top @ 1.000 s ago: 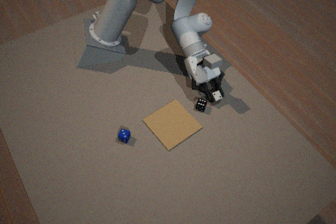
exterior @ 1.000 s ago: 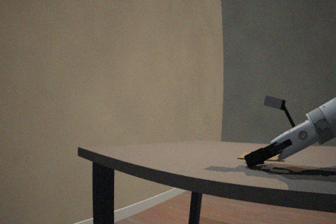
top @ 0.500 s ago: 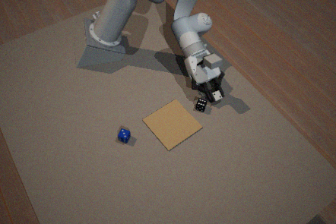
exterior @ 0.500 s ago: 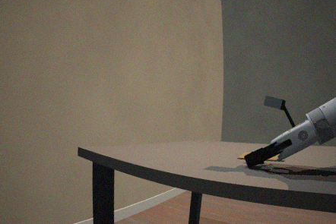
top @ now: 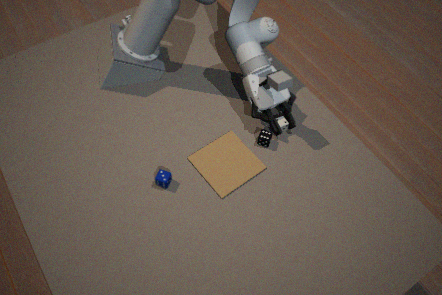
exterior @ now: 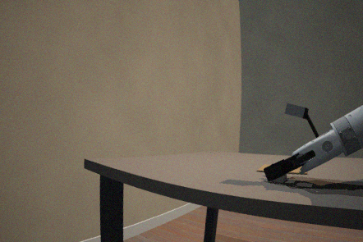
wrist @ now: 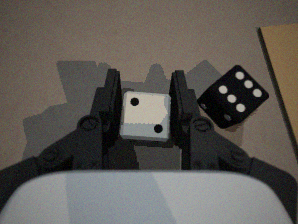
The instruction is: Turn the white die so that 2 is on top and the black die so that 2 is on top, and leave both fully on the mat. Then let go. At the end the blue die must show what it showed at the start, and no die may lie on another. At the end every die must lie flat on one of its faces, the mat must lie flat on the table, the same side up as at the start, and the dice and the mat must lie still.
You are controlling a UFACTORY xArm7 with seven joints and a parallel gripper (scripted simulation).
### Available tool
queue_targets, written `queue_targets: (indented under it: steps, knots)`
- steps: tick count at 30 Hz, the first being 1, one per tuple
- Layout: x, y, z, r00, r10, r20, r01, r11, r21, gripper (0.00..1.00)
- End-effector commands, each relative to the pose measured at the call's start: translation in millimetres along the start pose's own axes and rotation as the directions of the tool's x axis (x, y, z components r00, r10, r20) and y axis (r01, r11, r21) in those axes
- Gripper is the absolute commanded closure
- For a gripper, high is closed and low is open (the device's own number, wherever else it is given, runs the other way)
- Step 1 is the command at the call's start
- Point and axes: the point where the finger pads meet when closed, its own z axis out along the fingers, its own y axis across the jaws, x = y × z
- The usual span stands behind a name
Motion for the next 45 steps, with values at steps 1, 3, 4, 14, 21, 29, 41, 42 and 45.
queue_targets:
  steps: [1,3,4,14,21,29,41,42,45]
  knots:
    - [1.2,0.3,-0.2,1.000,0.001,-0.002,-0.001,1.000,-0.001,0.57]
    - [1.2,0.3,-0.2,1.000,0.001,-0.002,-0.001,1.000,-0.001,0.57]
    - [1.2,0.3,-0.2,1.000,0.001,-0.002,-0.001,1.000,-0.001,0.53]
    - [1.2,0.3,-0.2,1.000,0.001,-0.002,-0.001,1.000,-0.001,0.53]
    - [1.2,0.3,-0.2,1.000,0.001,-0.002,-0.001,1.000,-0.001,0.53]
    - [1.2,0.3,-0.2,1.000,0.001,-0.002,-0.001,1.000,-0.001,0.53]
    - [1.2,0.3,-0.2,1.000,0.001,-0.002,-0.001,1.000,-0.001,0.53]
    - [1.2,0.3,-0.2,1.000,0.001,-0.002,-0.001,1.000,-0.001,0.53]
    - [1.2,0.3,-0.2,1.000,0.001,-0.002,-0.001,1.000,-0.001,0.53]
